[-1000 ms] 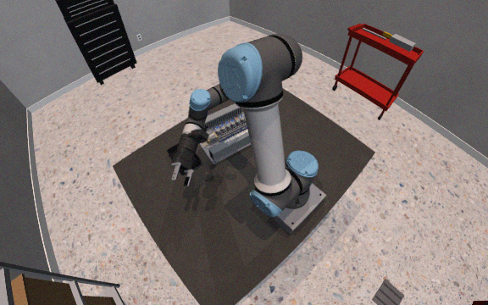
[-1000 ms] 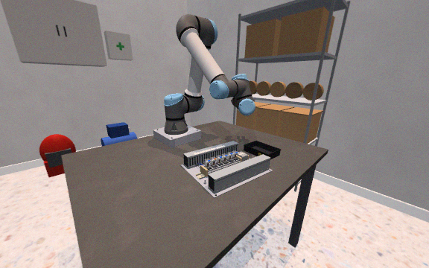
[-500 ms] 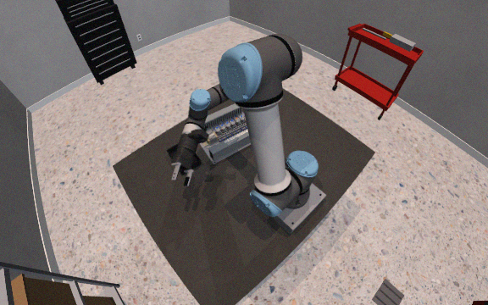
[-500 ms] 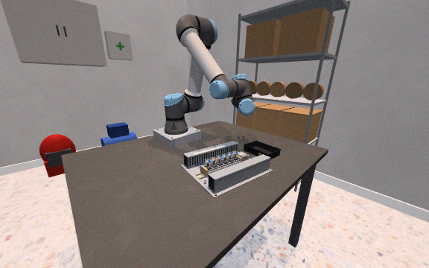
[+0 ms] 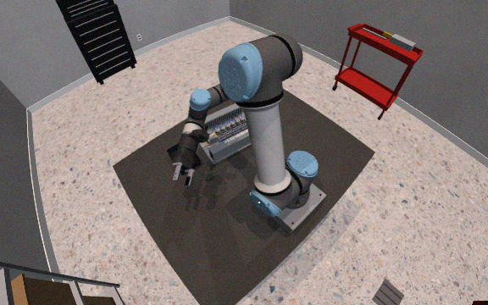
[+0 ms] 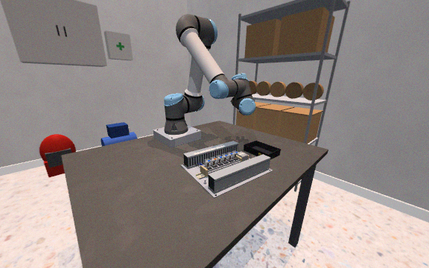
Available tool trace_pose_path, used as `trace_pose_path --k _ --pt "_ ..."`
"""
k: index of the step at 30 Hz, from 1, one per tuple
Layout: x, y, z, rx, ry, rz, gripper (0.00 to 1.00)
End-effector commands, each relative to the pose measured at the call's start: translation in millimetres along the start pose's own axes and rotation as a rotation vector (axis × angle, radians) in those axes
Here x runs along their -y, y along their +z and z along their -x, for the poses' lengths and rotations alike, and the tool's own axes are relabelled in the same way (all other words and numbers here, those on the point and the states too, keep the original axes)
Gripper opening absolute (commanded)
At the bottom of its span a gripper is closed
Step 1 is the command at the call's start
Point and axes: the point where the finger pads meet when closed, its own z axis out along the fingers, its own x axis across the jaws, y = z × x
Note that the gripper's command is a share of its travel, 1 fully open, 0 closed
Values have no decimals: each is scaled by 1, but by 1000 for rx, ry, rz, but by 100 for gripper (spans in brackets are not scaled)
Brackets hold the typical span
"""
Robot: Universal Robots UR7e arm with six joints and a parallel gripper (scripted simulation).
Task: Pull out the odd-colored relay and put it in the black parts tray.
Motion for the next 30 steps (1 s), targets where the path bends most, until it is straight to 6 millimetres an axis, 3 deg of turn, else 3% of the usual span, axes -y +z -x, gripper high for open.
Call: trace_pose_path --k 1,14,30 --pt "-1 -5 6 28 -48 8 98" --pt "-5 -19 26 115 -184 23 98" --pt "-18 -55 65 304 -434 43 98"
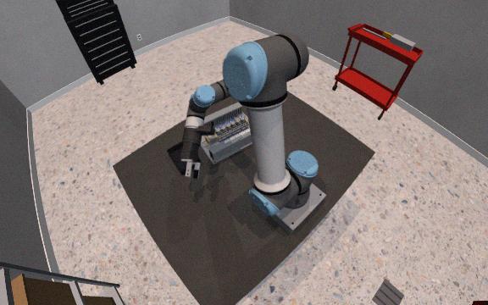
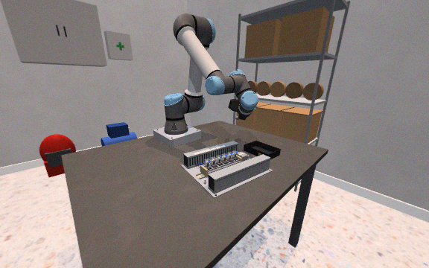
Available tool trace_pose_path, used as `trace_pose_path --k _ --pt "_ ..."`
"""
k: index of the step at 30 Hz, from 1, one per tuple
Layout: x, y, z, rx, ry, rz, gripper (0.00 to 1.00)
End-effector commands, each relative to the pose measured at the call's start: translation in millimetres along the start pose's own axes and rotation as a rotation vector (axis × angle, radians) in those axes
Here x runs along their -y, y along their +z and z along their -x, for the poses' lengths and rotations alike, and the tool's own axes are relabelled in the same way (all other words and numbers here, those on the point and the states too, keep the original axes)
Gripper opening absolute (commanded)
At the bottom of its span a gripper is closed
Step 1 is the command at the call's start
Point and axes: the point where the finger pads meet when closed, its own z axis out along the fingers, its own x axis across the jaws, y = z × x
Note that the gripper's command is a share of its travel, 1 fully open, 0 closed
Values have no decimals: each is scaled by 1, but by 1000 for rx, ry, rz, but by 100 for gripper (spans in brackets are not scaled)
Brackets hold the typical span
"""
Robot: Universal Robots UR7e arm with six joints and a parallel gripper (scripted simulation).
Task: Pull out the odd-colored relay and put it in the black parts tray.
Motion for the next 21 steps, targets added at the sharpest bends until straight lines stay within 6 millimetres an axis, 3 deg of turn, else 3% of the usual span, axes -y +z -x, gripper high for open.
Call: trace_pose_path --k 1,11,13,21 --pt "1 -13 23 89 -117 8 98" --pt "-3 -47 66 273 -318 5 98" --pt "-3 -47 66 273 -318 5 98" --pt "-8 -83 99 437 -469 -12 98"
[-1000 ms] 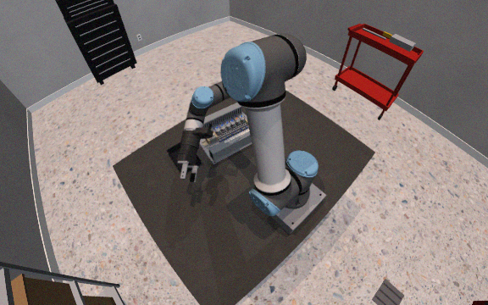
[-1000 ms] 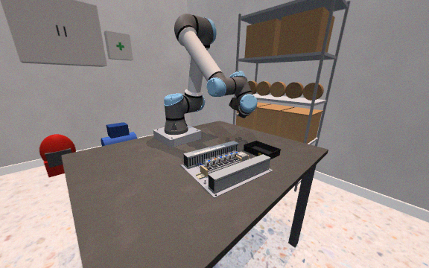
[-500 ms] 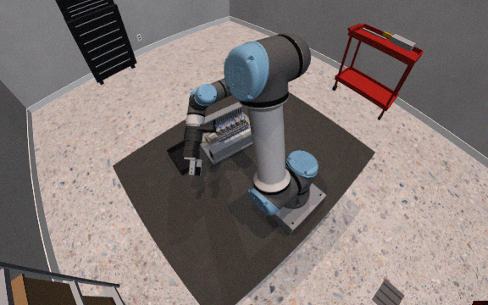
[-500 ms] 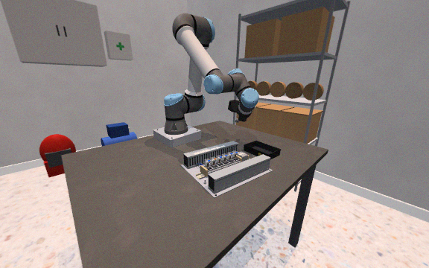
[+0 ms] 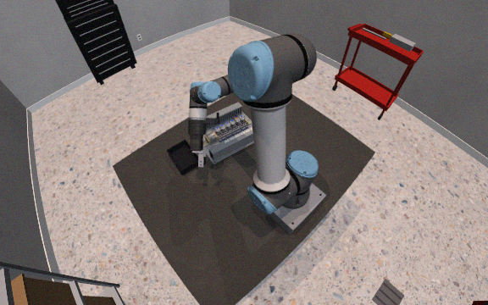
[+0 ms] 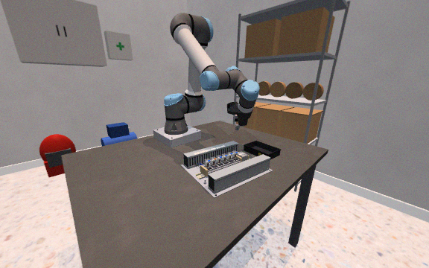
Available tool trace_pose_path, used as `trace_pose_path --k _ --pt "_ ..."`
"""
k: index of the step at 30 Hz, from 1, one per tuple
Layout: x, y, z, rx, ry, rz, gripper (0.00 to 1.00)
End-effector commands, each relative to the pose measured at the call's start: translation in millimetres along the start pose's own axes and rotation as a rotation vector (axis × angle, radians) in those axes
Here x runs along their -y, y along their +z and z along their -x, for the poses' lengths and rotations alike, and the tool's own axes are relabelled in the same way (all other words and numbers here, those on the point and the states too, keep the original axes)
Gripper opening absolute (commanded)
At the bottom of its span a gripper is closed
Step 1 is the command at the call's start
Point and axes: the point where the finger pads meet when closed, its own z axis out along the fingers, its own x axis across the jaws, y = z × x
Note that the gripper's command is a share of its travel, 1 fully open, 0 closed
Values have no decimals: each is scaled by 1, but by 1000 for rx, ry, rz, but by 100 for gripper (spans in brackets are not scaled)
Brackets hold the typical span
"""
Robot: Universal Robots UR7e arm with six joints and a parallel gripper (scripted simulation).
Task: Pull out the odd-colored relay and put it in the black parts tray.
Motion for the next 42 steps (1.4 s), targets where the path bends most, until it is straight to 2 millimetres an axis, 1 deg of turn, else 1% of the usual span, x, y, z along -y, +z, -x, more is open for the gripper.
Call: trace_pose_path --k 1,7,9,17,24,26,36,41,42 --pt "10 -18 36 134 -130 -15 98" --pt "16 -42 66 255 -231 -44 98" --pt "16 -42 66 255 -231 -44 98" --pt "24 -78 101 406 -343 -95 98" --pt "31 -110 125 523 -418 -146 98" --pt "31 -110 125 523 -418 -146 98" --pt "40 -151 148 653 -489 -214 98" --pt "44 -167 155 700 -511 -243 98" --pt "44 -167 155 700 -511 -243 98"
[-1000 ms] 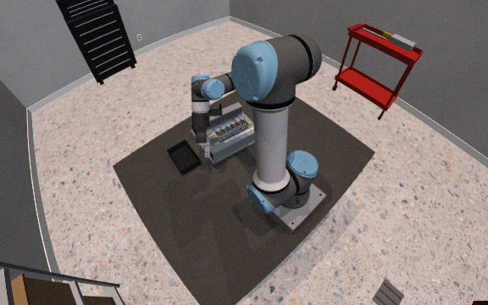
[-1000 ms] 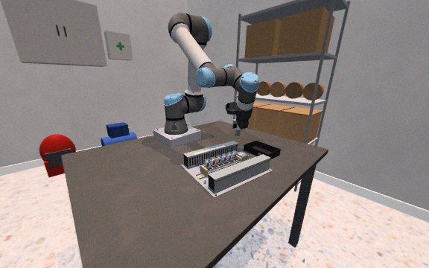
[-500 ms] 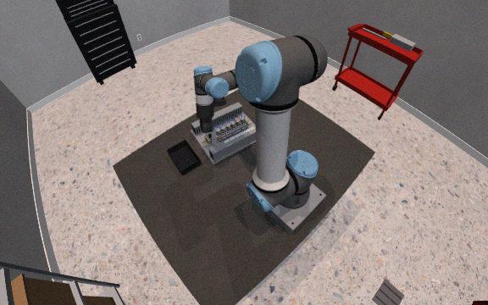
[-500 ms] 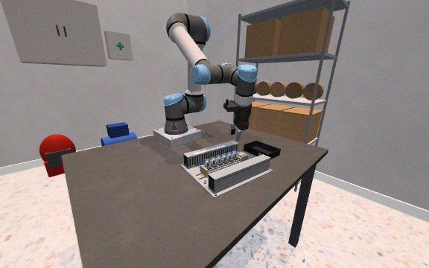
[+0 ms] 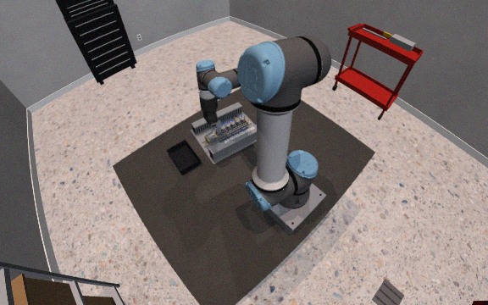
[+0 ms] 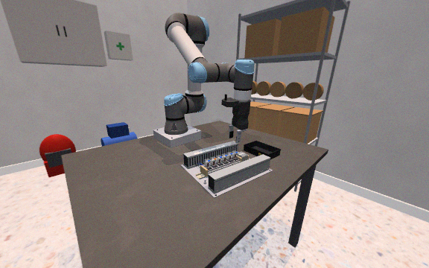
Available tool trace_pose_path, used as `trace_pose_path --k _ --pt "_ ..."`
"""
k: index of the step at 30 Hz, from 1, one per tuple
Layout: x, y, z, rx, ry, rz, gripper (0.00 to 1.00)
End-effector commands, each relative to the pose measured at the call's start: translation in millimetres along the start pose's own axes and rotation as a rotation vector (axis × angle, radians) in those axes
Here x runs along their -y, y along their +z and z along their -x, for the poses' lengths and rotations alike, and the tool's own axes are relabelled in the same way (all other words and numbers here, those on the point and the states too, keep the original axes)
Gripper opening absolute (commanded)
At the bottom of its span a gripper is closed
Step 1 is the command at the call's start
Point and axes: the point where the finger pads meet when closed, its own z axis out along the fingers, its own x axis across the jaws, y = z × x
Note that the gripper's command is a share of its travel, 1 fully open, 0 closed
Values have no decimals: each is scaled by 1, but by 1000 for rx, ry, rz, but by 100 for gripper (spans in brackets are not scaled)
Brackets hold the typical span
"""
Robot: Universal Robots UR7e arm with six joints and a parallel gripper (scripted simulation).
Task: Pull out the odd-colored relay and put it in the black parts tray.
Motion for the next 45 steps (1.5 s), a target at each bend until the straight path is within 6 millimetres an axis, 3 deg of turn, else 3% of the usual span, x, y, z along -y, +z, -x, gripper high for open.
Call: trace_pose_path --k 1,16,45 --pt "13 -5 12 48 -33 -30 98" --pt "31 -20 29 114 -75 -83 98" --pt "33 -21 31 122 -79 -89 98"
